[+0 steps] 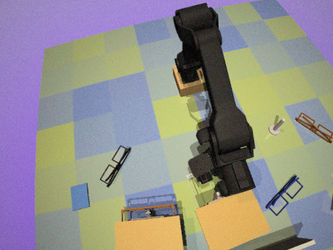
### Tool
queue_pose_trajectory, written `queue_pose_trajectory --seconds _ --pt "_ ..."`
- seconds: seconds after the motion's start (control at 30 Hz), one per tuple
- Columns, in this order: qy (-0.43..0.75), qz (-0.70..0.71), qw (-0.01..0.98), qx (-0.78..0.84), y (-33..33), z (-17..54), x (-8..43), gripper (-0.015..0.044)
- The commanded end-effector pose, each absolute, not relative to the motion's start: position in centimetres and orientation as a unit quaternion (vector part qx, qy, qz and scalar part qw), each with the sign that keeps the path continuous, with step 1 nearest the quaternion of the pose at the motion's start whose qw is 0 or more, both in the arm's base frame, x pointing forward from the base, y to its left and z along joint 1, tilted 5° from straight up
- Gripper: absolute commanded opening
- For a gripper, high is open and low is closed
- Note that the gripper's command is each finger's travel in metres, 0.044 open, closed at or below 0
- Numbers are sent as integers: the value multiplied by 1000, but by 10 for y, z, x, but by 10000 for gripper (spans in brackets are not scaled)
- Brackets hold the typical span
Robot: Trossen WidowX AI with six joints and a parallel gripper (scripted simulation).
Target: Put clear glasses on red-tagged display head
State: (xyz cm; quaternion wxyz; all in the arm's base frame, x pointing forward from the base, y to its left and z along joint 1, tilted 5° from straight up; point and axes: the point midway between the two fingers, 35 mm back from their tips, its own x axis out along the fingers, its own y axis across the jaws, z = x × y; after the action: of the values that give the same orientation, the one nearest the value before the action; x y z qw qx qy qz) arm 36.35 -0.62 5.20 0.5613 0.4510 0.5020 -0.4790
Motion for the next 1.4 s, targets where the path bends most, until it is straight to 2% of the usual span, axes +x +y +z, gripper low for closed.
queue_pose_trajectory --seconds 0.0,1.37 --pt "499 -480 563 452 -6 53 370 0" --pt "498 -478 564 453 1 56 424 0"
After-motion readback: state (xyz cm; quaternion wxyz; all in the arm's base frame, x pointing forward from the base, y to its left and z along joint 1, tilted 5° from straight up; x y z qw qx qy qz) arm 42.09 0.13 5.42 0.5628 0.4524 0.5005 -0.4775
